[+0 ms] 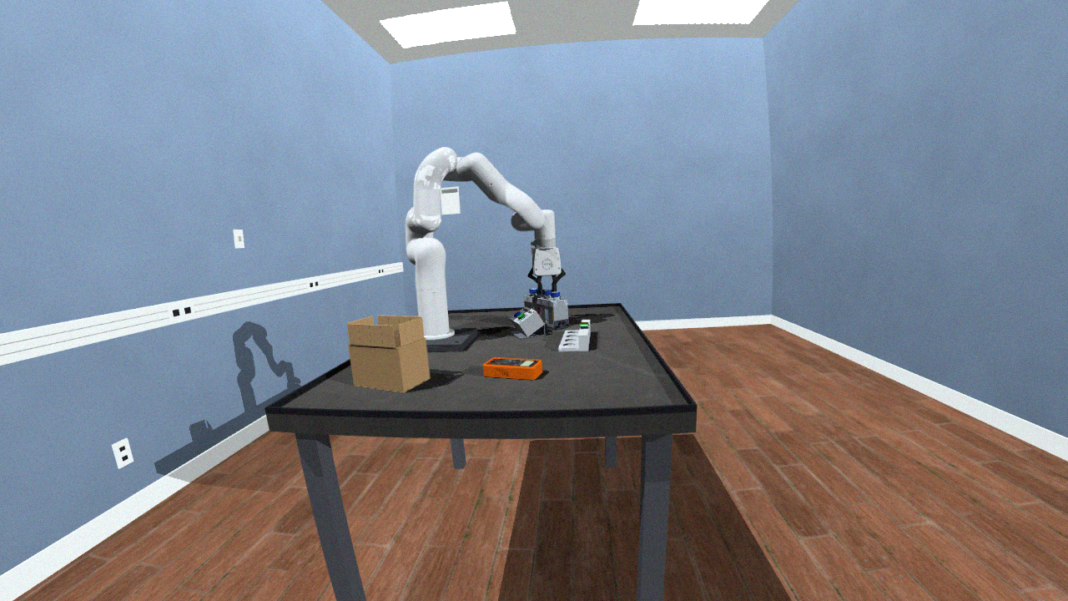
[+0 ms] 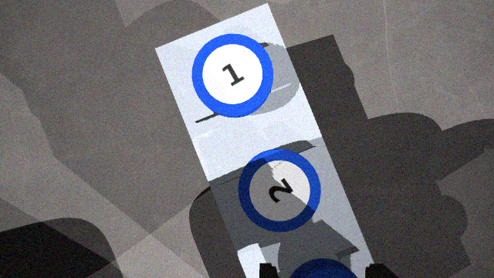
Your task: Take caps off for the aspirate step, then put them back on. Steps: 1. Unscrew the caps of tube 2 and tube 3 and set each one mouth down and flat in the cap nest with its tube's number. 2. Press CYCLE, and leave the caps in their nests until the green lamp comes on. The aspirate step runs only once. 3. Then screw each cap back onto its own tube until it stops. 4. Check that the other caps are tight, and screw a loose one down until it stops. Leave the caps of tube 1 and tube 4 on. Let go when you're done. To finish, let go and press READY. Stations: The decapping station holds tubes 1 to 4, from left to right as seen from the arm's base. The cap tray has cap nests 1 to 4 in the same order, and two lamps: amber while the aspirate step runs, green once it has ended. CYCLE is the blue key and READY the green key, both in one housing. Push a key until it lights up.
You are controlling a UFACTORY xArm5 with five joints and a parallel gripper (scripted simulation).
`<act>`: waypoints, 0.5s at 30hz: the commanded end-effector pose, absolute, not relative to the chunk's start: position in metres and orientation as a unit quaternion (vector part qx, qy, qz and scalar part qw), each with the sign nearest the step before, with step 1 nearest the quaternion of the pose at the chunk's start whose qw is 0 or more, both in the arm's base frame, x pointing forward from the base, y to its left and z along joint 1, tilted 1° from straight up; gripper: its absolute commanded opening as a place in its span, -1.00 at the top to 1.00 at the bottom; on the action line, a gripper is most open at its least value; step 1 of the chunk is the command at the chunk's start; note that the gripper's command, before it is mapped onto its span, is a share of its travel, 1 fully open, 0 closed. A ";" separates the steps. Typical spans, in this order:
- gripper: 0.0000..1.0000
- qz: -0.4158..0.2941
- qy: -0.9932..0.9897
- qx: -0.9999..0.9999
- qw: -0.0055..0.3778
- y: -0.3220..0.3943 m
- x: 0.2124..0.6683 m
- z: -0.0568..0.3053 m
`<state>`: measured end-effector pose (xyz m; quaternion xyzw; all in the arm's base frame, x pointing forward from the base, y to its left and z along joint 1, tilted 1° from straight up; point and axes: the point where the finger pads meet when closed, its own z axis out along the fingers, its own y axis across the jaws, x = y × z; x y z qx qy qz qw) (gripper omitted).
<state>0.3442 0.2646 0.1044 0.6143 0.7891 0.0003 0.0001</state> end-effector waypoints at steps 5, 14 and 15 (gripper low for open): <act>0.08 0.002 0.788 0.616 0.007 0.266 0.346 0.107; 0.08 0.001 0.845 0.535 0.007 0.266 0.346 0.108; 0.08 0.001 0.856 0.518 0.007 0.266 0.346 0.108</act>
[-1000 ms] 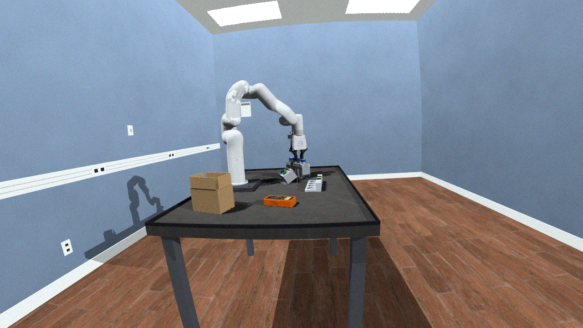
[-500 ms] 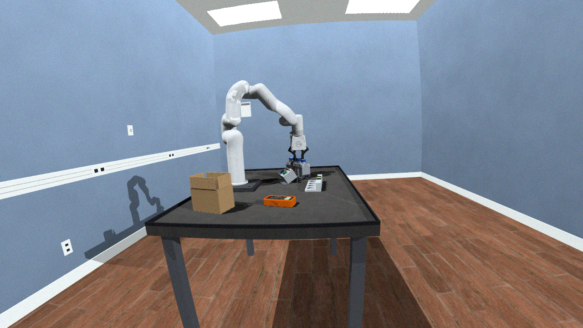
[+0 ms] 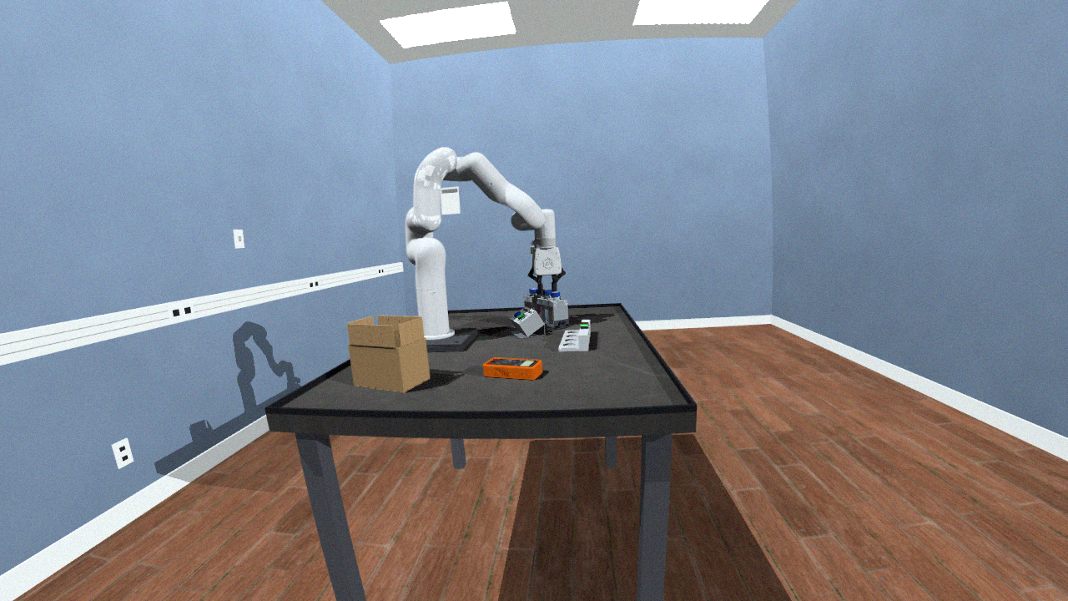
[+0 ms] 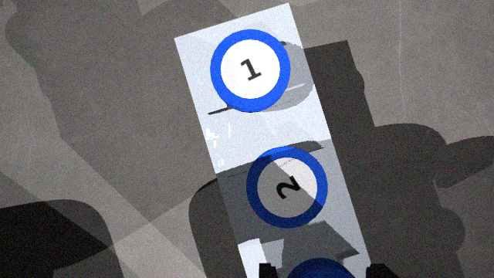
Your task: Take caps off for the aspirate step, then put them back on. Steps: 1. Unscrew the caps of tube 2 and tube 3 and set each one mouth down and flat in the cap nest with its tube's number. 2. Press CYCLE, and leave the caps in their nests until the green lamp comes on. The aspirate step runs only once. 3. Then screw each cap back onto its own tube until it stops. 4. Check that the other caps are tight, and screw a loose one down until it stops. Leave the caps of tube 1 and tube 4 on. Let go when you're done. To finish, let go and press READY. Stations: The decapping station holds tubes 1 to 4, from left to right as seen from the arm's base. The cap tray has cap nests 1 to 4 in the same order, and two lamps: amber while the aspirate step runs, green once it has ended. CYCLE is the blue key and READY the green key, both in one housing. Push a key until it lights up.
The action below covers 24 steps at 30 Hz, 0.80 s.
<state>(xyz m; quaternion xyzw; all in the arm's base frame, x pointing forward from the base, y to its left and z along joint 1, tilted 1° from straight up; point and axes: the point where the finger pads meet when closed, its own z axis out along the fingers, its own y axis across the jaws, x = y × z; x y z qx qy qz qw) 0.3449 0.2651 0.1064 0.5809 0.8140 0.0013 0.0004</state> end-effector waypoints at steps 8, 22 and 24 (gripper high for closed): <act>0.08 0.000 0.927 0.375 0.007 0.266 0.346 0.108; 0.08 -0.002 0.990 0.143 0.007 0.266 0.346 0.108; 0.08 -0.002 0.995 0.104 0.007 0.266 0.346 0.108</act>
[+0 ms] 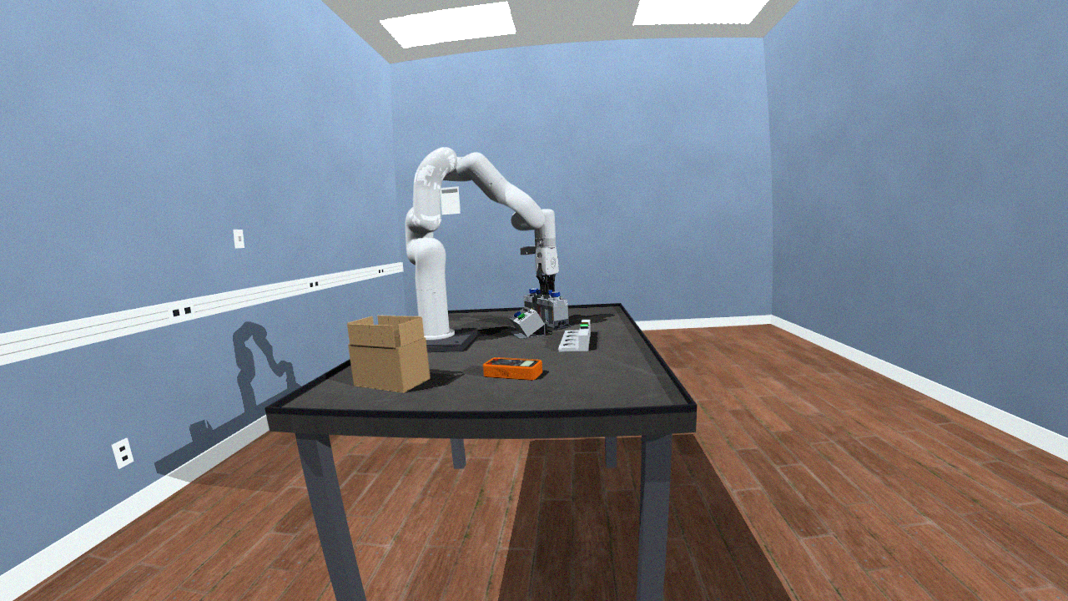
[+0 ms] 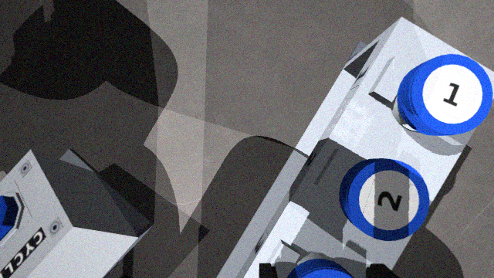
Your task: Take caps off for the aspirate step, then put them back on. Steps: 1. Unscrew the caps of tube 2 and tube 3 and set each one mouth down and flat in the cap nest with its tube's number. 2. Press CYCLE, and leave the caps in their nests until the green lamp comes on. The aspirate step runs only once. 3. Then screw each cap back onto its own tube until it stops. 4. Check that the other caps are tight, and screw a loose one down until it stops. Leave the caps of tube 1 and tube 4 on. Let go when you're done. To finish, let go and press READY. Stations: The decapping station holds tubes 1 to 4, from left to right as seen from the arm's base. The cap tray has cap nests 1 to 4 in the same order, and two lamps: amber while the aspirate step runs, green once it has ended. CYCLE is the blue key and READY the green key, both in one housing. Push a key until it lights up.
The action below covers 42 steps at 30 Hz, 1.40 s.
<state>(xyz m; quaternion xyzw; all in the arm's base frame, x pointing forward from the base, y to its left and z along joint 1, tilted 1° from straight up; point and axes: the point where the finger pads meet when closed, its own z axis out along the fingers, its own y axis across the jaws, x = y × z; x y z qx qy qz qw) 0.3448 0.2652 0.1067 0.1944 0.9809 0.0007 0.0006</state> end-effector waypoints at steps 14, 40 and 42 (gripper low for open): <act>1.00 -0.003 0.997 0.075 0.007 0.266 0.346 0.108; 1.00 0.000 0.900 0.435 0.007 0.266 0.346 0.107; 1.00 0.000 0.878 0.479 0.007 0.266 0.346 0.107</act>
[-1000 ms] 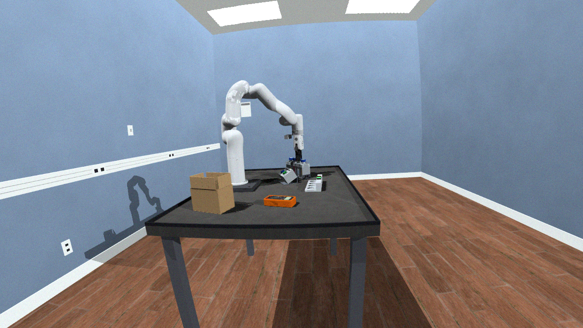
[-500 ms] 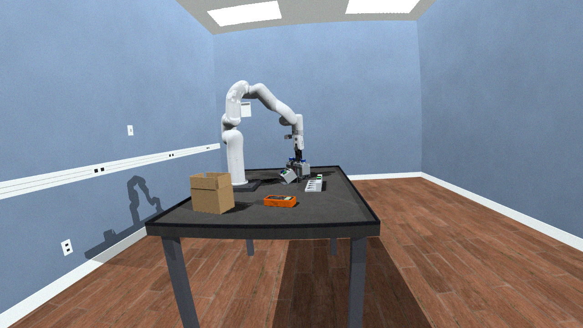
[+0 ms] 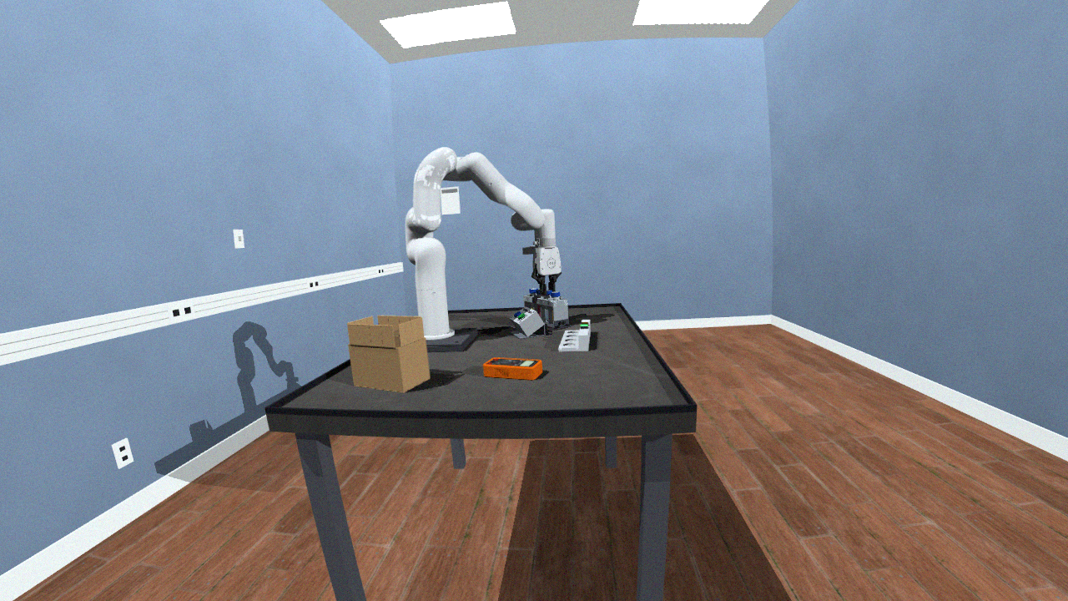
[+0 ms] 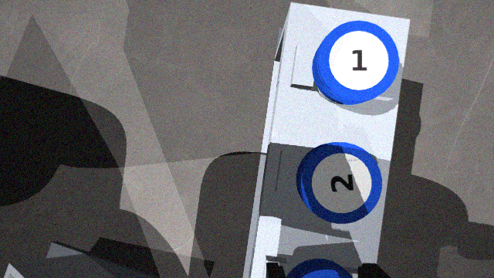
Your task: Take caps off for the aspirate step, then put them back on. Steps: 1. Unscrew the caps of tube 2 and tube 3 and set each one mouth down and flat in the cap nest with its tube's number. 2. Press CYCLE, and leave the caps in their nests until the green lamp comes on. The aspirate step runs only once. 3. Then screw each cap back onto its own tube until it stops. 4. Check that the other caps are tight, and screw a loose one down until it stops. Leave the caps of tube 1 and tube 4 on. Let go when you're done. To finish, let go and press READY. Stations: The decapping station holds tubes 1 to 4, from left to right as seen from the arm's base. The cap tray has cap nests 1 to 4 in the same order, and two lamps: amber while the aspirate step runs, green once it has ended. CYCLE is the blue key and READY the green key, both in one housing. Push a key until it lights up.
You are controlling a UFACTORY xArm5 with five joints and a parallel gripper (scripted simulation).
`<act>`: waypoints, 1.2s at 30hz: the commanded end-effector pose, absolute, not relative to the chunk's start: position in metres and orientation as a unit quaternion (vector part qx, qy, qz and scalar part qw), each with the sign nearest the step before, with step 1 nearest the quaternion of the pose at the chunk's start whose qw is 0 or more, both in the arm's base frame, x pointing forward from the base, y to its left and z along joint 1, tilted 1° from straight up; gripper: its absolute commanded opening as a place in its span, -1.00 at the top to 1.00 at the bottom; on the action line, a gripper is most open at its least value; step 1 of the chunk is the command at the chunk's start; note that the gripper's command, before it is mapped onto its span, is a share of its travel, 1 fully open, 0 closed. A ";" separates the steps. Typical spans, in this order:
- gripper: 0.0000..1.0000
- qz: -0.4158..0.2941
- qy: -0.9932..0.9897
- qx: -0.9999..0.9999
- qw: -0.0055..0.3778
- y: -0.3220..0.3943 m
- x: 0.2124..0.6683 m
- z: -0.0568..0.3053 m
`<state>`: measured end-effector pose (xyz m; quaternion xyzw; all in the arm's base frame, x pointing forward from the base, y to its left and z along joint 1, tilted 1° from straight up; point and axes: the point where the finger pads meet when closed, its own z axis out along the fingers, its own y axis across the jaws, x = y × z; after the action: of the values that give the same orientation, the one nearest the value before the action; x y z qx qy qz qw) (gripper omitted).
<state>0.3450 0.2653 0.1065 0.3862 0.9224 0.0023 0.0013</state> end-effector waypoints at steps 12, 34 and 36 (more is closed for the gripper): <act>1.00 0.002 0.723 0.691 0.006 0.266 0.346 0.107; 0.08 0.003 0.652 0.758 0.007 0.266 0.346 0.107; 0.08 0.003 0.652 0.758 0.007 0.266 0.346 0.107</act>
<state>0.3448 0.2650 0.1056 0.7580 0.6522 0.0013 0.0001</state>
